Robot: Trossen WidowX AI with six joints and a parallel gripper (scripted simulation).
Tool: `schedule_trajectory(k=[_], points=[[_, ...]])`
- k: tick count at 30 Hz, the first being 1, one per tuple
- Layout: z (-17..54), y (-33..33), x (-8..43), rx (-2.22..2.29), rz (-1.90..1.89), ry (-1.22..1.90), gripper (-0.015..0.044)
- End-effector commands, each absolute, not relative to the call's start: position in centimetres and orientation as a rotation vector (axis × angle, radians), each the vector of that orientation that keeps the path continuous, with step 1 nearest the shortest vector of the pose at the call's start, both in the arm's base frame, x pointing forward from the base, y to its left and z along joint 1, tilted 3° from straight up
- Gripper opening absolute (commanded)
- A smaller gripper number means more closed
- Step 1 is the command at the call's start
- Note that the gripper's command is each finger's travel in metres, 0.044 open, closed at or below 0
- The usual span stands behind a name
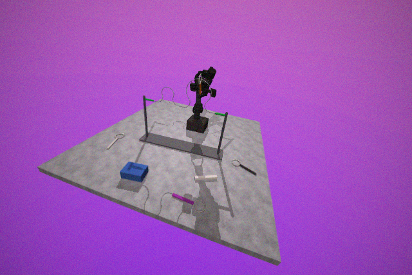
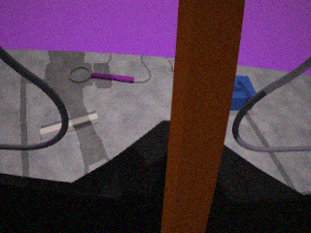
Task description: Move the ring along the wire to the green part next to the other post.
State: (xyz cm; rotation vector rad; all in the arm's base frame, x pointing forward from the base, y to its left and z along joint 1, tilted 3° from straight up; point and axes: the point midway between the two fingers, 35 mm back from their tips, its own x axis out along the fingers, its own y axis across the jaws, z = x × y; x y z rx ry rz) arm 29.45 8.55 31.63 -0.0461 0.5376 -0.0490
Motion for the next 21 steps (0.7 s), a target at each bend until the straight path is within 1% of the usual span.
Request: schedule_trajectory(k=[1, 21], points=[[31.58, 8.29, 29.46, -0.111, -0.065, 0.533, -0.015], [31.73, 7.43, 29.53, -0.355, -0.122, 0.503, -0.015]])
